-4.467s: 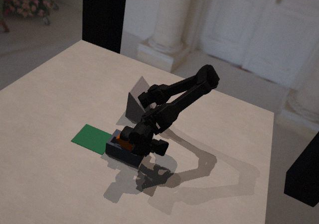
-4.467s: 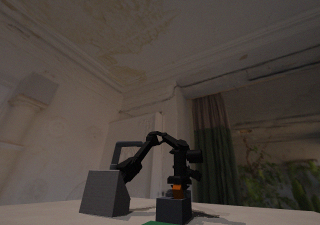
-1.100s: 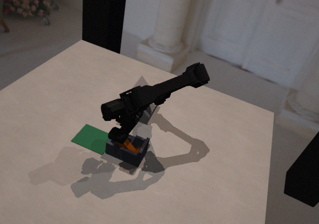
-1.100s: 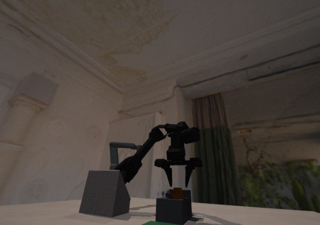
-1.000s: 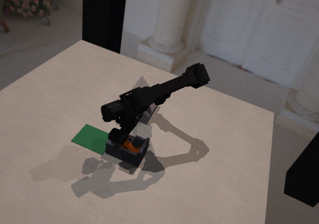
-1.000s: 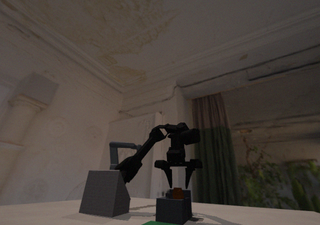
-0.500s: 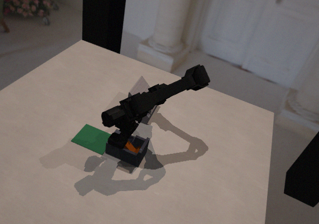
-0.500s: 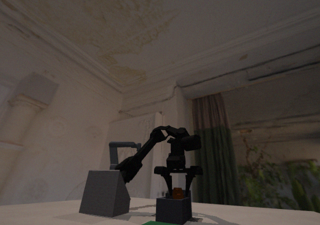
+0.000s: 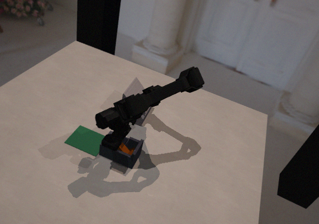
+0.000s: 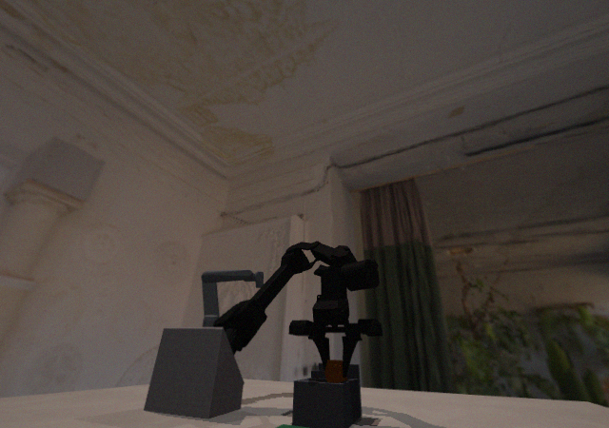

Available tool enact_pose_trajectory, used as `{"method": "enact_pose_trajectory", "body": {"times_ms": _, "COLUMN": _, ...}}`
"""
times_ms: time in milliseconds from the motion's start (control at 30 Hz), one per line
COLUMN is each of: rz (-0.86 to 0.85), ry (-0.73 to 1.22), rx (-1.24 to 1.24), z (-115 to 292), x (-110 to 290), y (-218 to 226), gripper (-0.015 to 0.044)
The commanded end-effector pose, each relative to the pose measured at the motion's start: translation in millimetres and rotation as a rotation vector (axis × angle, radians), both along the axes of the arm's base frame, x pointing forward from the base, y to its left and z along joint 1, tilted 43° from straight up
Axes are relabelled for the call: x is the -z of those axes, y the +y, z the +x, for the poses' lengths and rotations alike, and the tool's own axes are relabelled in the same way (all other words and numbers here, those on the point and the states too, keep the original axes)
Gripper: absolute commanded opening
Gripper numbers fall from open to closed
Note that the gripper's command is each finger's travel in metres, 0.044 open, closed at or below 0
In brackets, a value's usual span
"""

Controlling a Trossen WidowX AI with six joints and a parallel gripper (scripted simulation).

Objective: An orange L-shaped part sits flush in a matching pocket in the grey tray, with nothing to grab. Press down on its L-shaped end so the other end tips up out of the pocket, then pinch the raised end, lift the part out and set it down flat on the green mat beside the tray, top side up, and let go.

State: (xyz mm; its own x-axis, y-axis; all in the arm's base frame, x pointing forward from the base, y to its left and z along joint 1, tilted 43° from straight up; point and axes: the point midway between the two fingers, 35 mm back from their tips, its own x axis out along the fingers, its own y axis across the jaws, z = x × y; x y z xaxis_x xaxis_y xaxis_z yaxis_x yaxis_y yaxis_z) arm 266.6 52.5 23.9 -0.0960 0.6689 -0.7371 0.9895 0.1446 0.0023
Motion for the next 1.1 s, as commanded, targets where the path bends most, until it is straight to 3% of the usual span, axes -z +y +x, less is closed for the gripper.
{"method": "enact_pose_trajectory", "body": {"times_ms": 0, "rz": 0.0, "ry": -0.001, "rx": -0.002, "z": 0, "x": 0, "y": 0, "gripper": 0.0082}}
{"method": "enact_pose_trajectory", "body": {"times_ms": 133, "rz": 0.0, "ry": -0.001, "rx": -0.002, "z": 0, "x": 0, "y": 0, "gripper": 0.0}}
{"method": "enact_pose_trajectory", "body": {"times_ms": 1067, "rz": 0.002, "ry": 0.007, "rx": 0.001, "z": 2, "x": -26, "y": -24, "gripper": 0.0}}
